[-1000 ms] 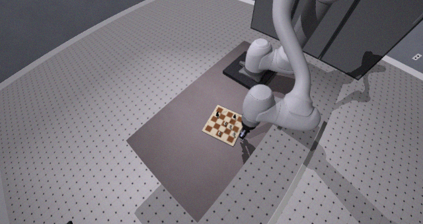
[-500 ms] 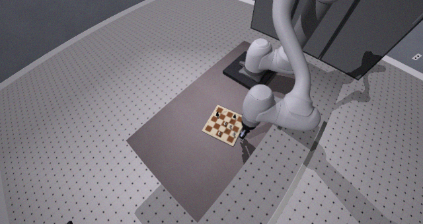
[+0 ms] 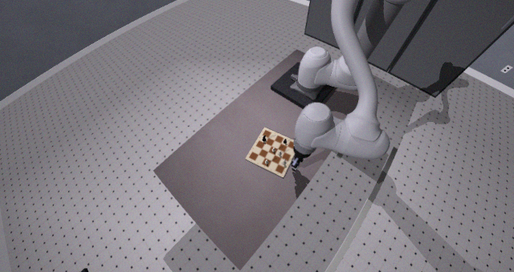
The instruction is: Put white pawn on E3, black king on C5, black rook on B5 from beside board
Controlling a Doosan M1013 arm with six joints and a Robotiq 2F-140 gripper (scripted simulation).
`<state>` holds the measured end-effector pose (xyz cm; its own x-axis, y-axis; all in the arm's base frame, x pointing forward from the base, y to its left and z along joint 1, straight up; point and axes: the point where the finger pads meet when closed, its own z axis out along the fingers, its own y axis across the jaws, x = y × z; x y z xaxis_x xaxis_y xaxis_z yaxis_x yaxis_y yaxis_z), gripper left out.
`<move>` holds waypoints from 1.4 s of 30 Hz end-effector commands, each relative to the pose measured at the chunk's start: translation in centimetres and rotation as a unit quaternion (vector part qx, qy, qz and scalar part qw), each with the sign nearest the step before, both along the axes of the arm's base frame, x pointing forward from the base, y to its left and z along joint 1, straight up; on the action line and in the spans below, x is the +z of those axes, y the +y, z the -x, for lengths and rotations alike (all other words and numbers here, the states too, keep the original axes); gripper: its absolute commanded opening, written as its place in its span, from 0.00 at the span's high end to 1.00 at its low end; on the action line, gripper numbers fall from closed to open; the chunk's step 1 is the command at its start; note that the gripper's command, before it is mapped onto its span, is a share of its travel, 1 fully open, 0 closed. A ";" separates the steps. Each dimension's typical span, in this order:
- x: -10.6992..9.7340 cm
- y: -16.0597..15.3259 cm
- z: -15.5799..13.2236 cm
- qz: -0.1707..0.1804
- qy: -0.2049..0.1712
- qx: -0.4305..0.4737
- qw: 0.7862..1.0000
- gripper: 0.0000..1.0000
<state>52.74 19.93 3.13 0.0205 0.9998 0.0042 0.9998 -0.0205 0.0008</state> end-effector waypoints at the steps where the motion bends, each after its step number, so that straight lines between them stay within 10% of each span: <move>1: 0.0 0.0 0.0 0.000 0.000 0.000 1.000 1.00; 28: 0.3 0.0 0.0 0.000 0.000 0.000 1.000 1.00; 42: 7.7 0.0 0.0 0.000 0.000 0.000 1.000 1.00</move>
<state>52.72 19.90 10.56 0.0206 0.9998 0.0046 0.9998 -0.0206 0.0012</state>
